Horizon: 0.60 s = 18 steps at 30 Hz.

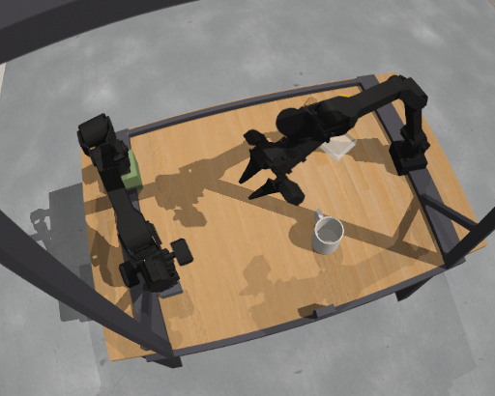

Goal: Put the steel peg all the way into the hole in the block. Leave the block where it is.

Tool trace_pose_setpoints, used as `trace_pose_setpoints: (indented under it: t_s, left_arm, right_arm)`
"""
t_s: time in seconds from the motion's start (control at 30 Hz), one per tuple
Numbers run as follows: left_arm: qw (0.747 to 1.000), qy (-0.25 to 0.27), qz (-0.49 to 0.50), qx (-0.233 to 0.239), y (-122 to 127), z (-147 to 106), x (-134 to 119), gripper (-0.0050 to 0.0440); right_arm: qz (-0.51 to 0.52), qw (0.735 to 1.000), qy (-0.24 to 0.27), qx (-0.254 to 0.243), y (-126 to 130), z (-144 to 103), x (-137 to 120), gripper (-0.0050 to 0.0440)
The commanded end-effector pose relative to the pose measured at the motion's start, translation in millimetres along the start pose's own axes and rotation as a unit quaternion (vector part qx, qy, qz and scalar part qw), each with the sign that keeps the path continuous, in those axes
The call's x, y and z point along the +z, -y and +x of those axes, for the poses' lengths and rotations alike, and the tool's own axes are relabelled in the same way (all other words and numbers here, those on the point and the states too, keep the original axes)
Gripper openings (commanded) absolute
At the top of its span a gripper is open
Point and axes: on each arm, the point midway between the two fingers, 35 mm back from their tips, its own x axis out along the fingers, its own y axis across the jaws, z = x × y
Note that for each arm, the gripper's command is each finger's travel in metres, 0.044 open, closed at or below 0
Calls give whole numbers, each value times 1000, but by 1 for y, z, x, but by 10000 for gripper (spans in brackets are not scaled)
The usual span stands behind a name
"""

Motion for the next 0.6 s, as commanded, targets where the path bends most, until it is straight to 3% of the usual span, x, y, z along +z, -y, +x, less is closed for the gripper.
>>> trace_pose_setpoints:
  t_s: [0.0, 0.57]
  left_arm:
    - [1000, 21, -1, 0, 1, -12, 7, -50]
    - [1000, 9, -1, 0, 2, 1, 2, -50]
  right_arm:
    - [1, 1000, 20, -2, 1, -13, 15, 200]
    - [1, 1000, 20, -2, 1, -13, 15, 200]
